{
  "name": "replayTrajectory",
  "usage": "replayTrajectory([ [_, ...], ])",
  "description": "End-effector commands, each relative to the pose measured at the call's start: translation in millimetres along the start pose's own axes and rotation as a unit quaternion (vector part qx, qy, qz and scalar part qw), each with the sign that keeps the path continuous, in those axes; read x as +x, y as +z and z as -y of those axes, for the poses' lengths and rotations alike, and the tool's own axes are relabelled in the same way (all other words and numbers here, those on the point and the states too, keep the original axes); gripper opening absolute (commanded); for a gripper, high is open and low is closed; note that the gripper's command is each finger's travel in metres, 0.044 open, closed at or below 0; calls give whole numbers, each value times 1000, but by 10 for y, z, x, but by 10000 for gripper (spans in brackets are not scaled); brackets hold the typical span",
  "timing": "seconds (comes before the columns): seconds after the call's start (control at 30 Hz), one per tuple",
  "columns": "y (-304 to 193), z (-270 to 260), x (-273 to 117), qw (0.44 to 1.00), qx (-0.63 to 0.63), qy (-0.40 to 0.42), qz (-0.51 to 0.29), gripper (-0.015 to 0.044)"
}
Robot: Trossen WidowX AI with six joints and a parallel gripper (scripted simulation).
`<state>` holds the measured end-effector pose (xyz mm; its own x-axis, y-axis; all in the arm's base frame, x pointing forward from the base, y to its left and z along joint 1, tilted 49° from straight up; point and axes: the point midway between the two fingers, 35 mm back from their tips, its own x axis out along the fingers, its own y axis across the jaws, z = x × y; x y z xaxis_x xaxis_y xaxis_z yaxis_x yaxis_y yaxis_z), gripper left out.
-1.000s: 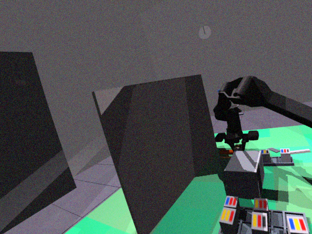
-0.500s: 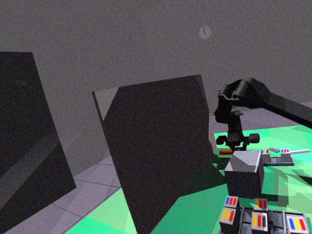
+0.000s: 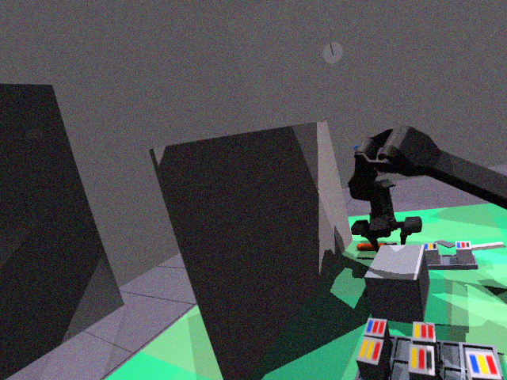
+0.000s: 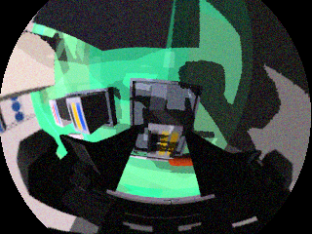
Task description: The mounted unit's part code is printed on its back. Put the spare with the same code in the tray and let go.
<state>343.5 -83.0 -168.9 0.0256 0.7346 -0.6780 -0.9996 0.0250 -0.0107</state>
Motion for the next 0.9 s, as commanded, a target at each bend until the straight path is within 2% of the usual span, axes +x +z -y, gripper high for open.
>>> replayTrajectory([
  [0.0, 0, 4, -3, 1000, 0, 0, 0, 420],
  [0.03, 0, 4, -3, 1000, 0, 0, 0, 440],
  [0.1, -10, 17, -116, 1000, 0, 0, -1, 440],
  [0.3, -9, -14, -1053, 1000, 4, 1, 0, 440],
  [0.87, -41, -8, -1076, 1000, 9, -10, -2, 440],
])
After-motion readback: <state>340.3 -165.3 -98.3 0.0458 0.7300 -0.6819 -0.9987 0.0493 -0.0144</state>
